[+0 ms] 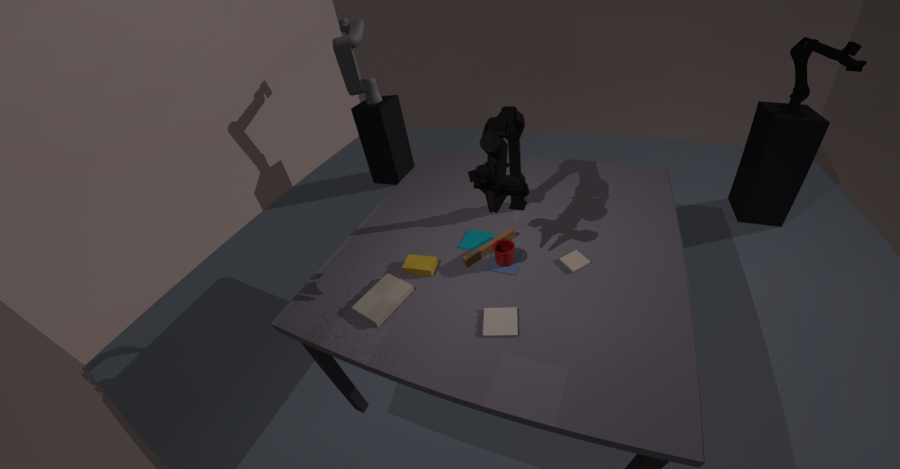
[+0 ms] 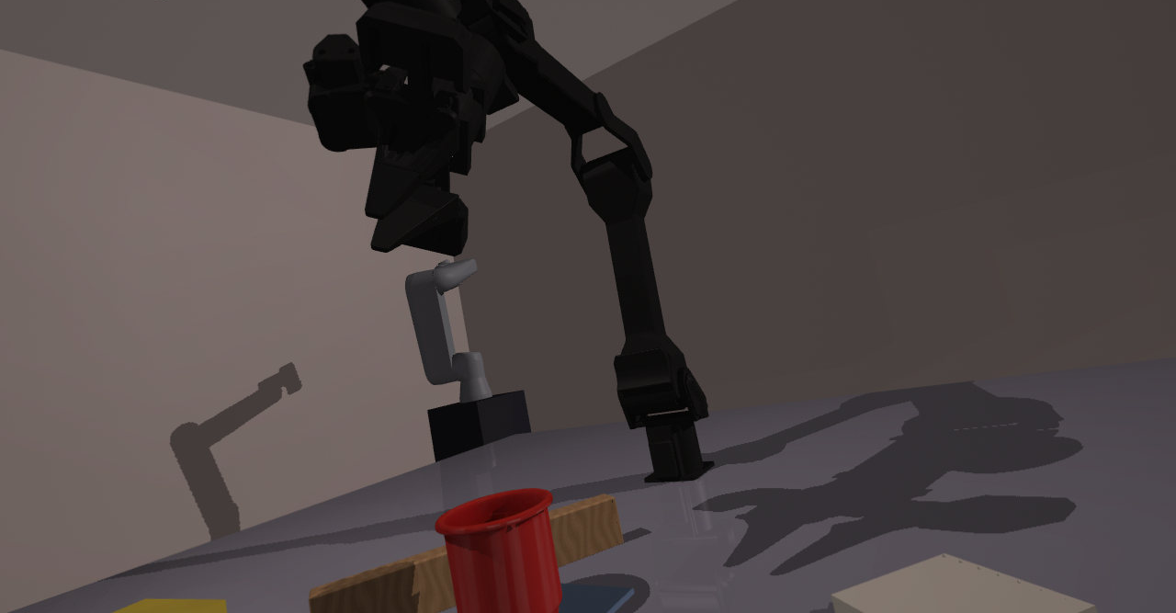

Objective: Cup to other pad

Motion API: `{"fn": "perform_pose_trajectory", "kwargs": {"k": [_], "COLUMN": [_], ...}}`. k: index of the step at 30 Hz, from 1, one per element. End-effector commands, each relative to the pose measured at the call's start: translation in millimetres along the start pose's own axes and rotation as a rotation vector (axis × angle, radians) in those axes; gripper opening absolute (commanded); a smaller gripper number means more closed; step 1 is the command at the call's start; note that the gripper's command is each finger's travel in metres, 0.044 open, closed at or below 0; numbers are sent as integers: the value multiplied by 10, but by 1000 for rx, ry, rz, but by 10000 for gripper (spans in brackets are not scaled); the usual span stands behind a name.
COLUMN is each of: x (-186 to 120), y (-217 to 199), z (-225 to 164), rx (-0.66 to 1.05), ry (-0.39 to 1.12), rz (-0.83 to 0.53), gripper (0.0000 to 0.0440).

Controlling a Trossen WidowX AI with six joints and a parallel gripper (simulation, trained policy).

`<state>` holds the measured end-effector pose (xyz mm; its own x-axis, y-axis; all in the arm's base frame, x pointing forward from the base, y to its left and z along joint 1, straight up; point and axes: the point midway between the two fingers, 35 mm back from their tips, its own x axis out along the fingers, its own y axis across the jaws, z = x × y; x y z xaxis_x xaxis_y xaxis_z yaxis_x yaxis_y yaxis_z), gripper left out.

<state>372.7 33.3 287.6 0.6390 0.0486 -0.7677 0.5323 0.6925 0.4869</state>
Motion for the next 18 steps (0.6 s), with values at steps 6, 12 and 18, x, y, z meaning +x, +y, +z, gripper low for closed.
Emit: {"fn": "perform_pose_trajectory", "kwargs": {"k": [6,12,18], "x": [104,179,260], "y": [-92,-183,-289], "z": [-85,-144,-211], "rx": [72,99,116], "ry": [83,130,177], "rz": [-104,-180,-259], "gripper": [114,119,128]}}
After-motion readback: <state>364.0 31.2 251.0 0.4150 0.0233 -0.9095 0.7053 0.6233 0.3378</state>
